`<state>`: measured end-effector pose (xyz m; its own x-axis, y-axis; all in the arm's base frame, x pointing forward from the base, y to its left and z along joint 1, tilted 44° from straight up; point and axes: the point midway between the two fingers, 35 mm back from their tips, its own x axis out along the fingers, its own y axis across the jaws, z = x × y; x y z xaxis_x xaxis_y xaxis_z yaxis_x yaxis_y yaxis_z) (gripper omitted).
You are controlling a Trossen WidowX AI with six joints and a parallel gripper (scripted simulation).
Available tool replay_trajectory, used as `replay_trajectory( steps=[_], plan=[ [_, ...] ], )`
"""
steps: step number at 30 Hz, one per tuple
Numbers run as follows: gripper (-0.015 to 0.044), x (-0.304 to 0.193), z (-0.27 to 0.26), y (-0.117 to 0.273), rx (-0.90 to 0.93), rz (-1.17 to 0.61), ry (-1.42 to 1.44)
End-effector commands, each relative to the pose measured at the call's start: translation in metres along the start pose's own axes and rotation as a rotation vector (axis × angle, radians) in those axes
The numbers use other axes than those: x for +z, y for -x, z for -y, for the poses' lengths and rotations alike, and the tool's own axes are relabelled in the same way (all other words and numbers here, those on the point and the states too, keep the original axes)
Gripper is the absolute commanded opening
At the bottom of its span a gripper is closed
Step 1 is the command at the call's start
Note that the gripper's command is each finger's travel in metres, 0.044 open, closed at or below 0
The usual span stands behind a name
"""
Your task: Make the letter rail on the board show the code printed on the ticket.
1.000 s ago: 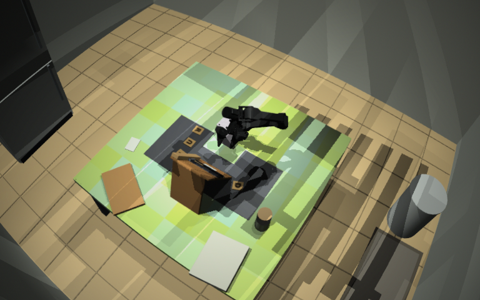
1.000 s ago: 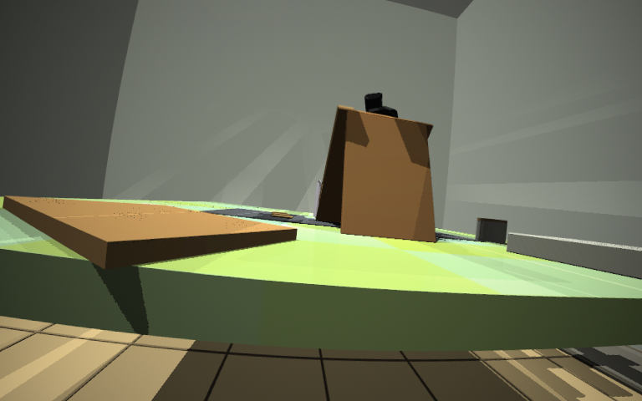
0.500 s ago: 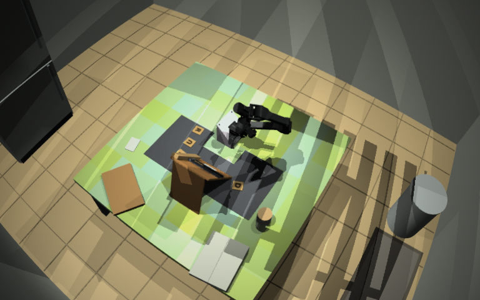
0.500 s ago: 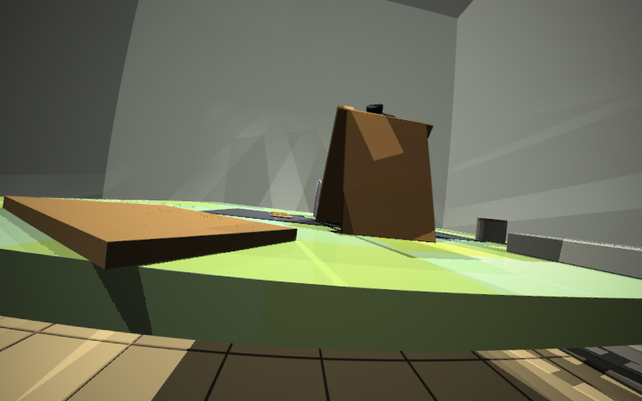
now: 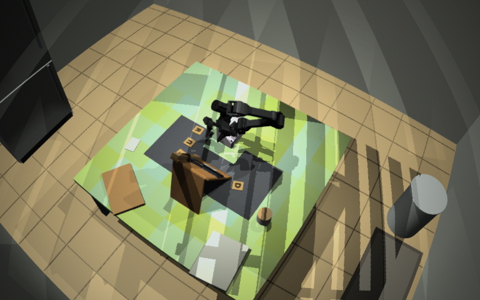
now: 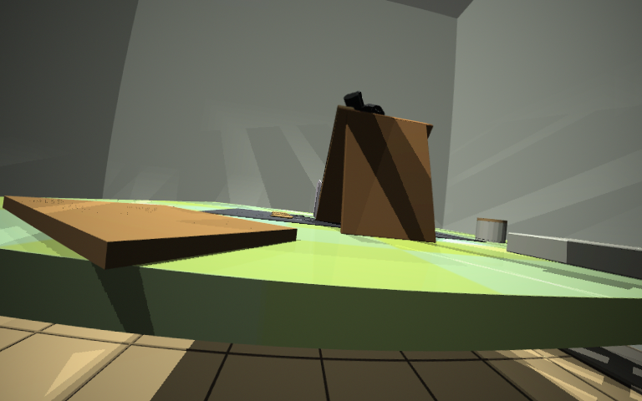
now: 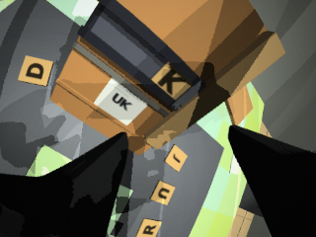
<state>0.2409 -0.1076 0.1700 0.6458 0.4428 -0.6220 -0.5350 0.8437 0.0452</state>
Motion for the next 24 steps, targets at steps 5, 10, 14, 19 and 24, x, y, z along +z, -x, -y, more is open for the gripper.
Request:
replay_trajectory(
  steps=[5, 10, 14, 19, 24],
  plan=[
    [0.034, -0.078, 0.041, -0.05, 0.079, -0.229, -0.805],
    [0.034, -0.131, 0.048, -0.082, 0.072, -0.402, -1.258],
    [0.034, -0.169, 0.045, -0.103, 0.038, -0.535, -1.552],
    [0.034, -0.217, 0.034, -0.128, -0.044, -0.718, -1.898],
    [0.034, -0.258, 0.018, -0.149, -0.159, -0.89, -2.174]
  ],
)
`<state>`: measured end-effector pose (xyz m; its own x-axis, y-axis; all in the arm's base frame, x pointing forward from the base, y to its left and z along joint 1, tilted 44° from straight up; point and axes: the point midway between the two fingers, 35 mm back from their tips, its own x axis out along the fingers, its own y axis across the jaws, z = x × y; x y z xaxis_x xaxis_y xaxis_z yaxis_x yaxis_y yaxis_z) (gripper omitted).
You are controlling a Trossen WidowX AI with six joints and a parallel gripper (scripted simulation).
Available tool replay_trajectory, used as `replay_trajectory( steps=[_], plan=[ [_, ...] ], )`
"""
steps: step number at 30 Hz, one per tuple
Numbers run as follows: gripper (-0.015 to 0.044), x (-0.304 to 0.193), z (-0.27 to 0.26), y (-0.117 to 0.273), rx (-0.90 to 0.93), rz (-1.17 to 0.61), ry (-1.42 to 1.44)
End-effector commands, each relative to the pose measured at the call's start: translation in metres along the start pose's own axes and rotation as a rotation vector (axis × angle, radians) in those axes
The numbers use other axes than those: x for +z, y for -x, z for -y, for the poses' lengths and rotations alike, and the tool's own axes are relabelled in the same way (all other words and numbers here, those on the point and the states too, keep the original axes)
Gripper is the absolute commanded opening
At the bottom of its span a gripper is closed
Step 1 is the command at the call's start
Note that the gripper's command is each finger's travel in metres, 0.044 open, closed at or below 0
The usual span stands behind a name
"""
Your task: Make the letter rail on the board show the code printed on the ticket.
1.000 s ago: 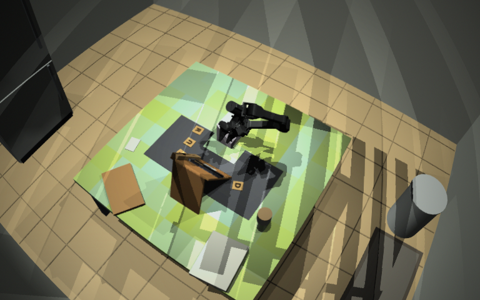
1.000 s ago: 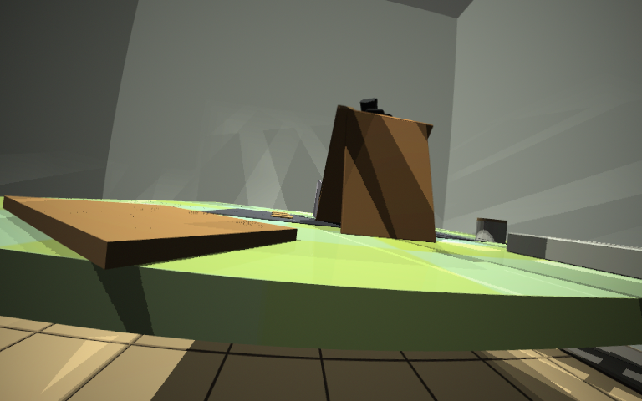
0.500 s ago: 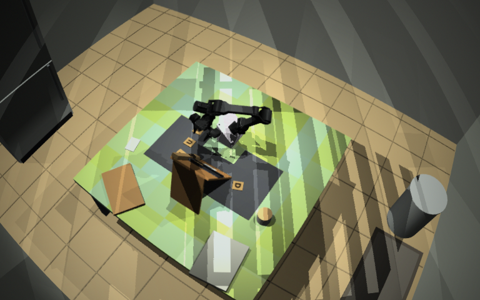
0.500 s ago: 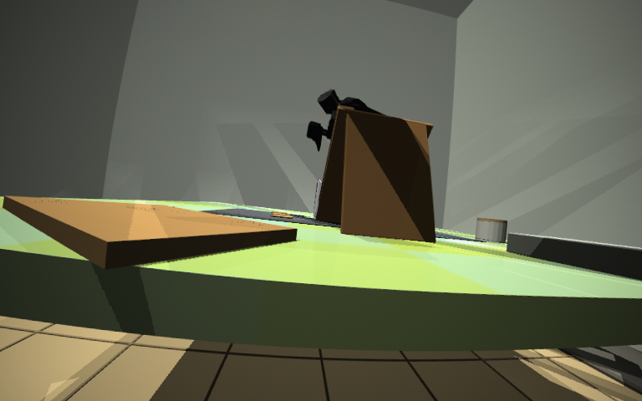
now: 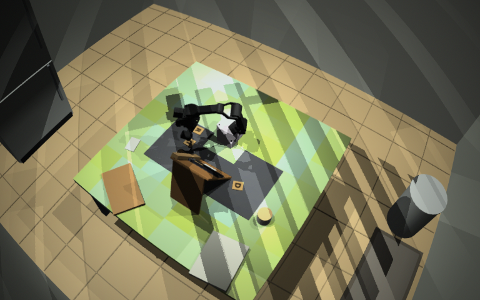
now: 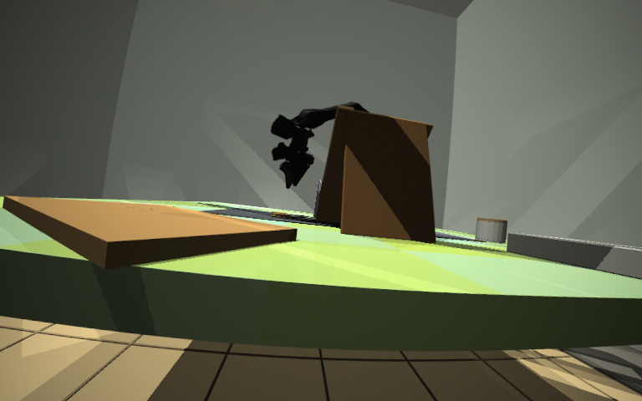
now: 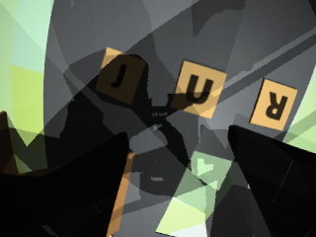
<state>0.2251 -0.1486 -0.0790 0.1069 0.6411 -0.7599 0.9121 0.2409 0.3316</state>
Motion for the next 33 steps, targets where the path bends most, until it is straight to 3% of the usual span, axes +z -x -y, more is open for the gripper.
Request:
replay_trajectory(
  steps=[1, 11, 18, 33],
  plan=[
    [0.034, 0.009, 0.03, -0.043, -0.109, -0.078, -0.324],
    [0.034, 0.012, 0.027, -0.046, -0.109, -0.078, -0.323],
    [0.034, 0.01, 0.029, -0.077, -0.108, -0.079, -0.323],
    [0.034, 0.01, 0.028, -0.078, -0.108, -0.079, -0.323]
  ],
)
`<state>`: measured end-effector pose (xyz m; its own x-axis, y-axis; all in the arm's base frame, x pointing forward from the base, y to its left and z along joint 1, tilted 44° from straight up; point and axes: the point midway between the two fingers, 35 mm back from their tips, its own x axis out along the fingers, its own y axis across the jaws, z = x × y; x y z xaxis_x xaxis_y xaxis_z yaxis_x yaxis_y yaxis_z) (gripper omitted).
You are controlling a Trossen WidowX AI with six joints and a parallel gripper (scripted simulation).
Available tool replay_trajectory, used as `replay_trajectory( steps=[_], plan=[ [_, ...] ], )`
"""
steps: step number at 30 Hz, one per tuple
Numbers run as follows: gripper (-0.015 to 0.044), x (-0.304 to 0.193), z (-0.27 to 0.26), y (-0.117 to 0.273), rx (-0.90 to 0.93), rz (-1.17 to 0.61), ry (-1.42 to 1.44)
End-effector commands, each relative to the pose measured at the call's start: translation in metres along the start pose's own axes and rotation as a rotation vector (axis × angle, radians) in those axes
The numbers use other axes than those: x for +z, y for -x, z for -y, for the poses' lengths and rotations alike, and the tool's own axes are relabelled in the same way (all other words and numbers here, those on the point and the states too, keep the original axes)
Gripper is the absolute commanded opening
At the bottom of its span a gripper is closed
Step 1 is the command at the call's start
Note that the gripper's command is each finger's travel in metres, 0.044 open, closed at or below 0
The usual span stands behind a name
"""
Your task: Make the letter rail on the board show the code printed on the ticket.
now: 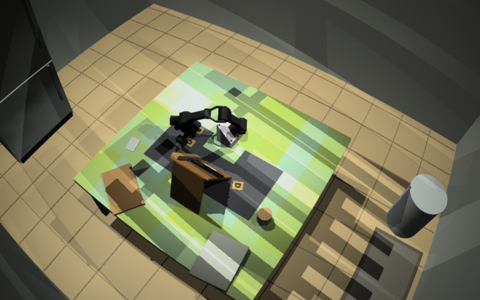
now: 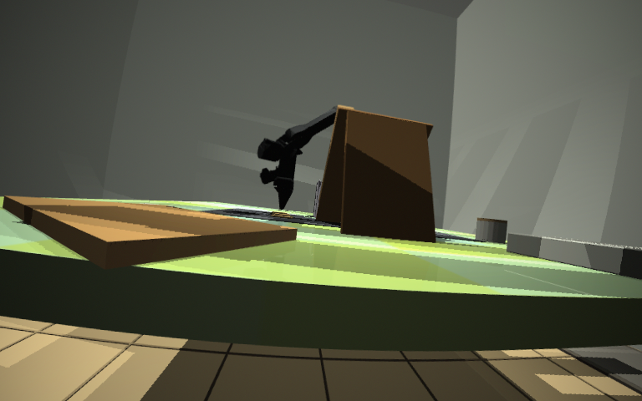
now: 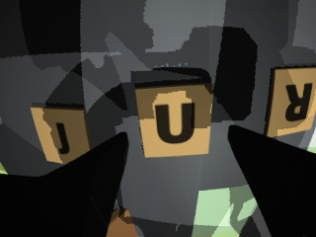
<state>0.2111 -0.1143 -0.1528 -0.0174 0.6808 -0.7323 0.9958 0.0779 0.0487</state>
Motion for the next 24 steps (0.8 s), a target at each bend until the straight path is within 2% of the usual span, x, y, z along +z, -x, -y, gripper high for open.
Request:
replay_trajectory(
  steps=[1, 13, 24],
  plan=[
    [0.034, 0.0, -0.001, -0.002, 0.001, -0.002, -0.002],
    [0.034, -0.001, -0.001, -0.02, 0.002, -0.003, -0.002],
    [0.034, -0.001, -0.001, -0.02, 0.002, -0.003, -0.002]
  ],
)
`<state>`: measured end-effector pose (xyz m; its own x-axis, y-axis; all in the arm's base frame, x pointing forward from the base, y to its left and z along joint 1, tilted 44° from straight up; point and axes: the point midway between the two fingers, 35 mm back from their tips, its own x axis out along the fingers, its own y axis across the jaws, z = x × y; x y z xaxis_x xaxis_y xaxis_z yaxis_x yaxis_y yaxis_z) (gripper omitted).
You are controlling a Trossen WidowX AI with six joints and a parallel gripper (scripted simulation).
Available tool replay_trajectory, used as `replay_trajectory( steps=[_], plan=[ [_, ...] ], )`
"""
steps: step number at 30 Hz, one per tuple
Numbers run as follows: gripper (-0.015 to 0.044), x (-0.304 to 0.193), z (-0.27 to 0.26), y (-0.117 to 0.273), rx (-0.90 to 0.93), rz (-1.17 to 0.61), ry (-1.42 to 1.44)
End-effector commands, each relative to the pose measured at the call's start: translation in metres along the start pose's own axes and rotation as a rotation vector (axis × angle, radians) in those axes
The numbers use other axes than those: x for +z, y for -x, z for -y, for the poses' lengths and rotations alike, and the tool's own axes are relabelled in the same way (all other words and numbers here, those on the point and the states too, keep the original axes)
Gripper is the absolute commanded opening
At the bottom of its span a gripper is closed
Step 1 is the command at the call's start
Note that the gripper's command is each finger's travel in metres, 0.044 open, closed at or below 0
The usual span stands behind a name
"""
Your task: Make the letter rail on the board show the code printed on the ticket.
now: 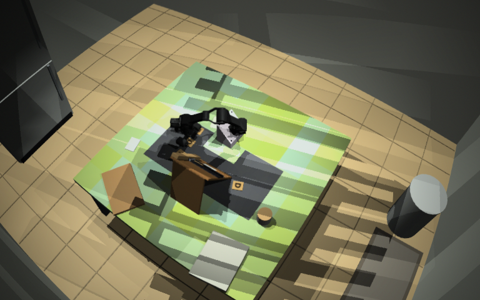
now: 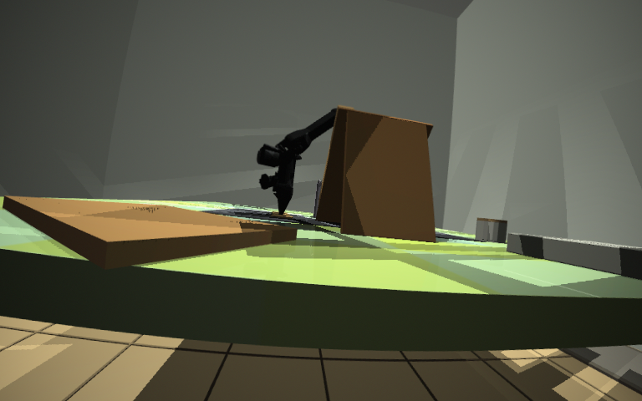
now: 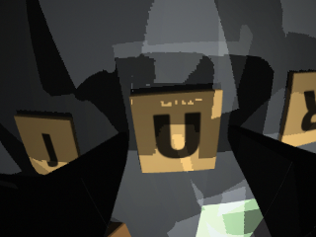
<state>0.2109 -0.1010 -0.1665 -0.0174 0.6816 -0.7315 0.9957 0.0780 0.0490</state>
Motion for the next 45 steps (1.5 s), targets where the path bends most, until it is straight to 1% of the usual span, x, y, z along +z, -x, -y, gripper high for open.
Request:
replay_trajectory(
  steps=[1, 29, 44, 45],
  plan=[
    [0.034, -0.0004, -0.0005, -0.0009, 0.002, -0.002, -0.002],
    [0.034, -0.0004, -0.0005, -0.0014, 0.002, -0.002, -0.002],
    [0.024, -0.0004, 0.0, -0.0014, 0.002, -0.002, -0.002],
    [0.0214, -0.0003, 0.0, -0.0005, 0.002, -0.002, -0.002]
  ],
)
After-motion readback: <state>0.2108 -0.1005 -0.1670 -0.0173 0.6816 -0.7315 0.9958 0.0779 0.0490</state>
